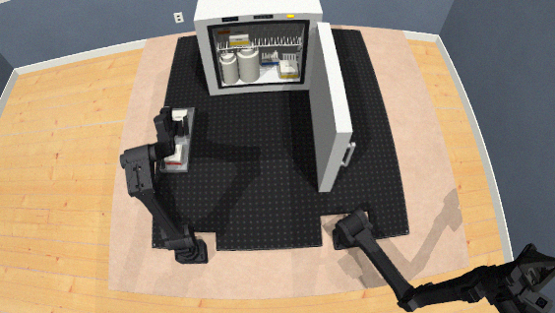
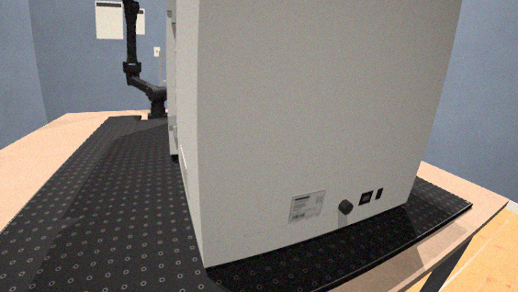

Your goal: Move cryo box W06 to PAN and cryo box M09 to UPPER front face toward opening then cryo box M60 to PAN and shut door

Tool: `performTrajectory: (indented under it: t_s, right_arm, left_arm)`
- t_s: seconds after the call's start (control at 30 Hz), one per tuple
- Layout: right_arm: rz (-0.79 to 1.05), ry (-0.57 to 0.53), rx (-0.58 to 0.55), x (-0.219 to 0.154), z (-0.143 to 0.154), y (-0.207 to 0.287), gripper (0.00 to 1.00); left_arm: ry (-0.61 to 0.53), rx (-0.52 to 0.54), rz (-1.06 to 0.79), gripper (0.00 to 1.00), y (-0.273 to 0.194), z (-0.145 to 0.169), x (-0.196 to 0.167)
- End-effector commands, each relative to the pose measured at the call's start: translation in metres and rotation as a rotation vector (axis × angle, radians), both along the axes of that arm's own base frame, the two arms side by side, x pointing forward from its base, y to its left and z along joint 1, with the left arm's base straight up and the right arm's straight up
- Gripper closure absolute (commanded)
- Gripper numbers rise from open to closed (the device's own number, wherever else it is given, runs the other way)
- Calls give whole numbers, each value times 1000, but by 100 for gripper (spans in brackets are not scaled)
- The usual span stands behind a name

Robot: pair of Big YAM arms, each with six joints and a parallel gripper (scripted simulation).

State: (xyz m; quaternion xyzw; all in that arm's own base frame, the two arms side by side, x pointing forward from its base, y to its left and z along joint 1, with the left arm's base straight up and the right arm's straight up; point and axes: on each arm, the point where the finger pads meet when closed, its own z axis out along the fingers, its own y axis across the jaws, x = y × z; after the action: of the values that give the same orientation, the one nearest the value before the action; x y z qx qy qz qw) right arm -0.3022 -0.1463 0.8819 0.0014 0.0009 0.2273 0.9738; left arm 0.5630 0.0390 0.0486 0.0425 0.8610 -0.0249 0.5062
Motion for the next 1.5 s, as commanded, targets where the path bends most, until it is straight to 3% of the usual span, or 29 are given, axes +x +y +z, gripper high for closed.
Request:
performTrajectory:
  t_s: [0.0,0.03,0.2,0.3,0.33,0.4,0.87,0.9,1.0,1.23,1.47]
  right_arm:
    - [-11,26,-16,13,3,7,100]
    - [-11,26,-16,13,3,7,100]
    - [-11,26,-16,13,3,7,100]
    - [-11,26,-16,13,3,7,100]
    - [-11,26,-16,13,3,7,100]
    - [-11,26,-16,13,3,7,100]
    - [-11,26,-16,13,3,7,100]
    - [-11,26,-16,13,3,7,100]
    - [-11,26,-16,13,3,7,100]
    - [-11,26,-16,13,3,7,100]
    - [-11,26,-16,13,3,7,100]
  left_arm:
    - [-50,3,-5,0,7,-3,-9]
    - [-87,13,-7,0,8,18,-11]
    - [-86,13,-7,0,11,23,-35]
    - [-86,13,-7,0,11,24,-39]
    - [-82,3,-17,0,11,7,-46]
    - [-124,9,-20,0,12,25,-54]
    - [-160,6,-32,0,18,30,-113]
    - [-161,-6,-41,0,18,18,-120]
    - [-197,2,-45,0,20,32,-133]
    - [-168,-7,-44,0,22,29,-170]
    - [-169,-7,-53,0,23,30,-162]
